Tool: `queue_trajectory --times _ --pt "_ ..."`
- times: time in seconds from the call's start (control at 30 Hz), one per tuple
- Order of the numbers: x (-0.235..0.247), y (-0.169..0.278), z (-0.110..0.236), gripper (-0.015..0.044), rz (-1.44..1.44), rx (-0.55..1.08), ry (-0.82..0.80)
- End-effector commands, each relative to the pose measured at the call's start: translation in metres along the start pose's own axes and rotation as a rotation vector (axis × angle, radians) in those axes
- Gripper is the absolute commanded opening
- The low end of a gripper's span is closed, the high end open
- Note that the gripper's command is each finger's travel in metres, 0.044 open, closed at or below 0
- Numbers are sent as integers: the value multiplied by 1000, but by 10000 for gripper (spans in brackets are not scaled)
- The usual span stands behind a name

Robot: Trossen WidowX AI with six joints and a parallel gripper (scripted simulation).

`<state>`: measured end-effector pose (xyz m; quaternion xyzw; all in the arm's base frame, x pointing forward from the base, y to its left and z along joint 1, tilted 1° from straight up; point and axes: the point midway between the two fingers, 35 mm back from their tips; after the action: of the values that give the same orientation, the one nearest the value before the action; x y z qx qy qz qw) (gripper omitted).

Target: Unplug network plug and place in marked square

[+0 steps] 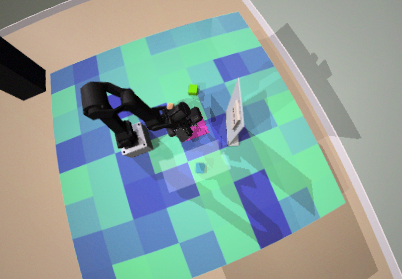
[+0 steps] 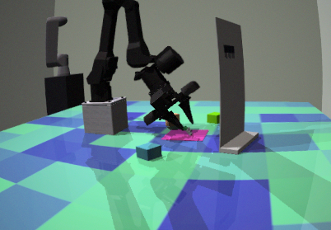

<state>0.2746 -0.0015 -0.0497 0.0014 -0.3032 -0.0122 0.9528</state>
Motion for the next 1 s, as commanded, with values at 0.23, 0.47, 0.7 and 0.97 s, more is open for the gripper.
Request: queue_trajectory --times 0.23,0.47,0.7,0.97 --pt "-1 0 7 156 0 -1 4" --pt "-1 0 11 156 0 -1 5" --pt "-1 -1 16 156 0 -2 5" --pt "-2 -1 21 156 0 -2 6"
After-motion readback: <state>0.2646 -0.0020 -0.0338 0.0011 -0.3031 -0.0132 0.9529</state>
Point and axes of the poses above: the point midway between the two fingers, 35 mm back from their tips, its own z axis back along the fingers, its own x axis across the jaws, y = z × x, and after that the axes turned 1 degree about -z, right-handed
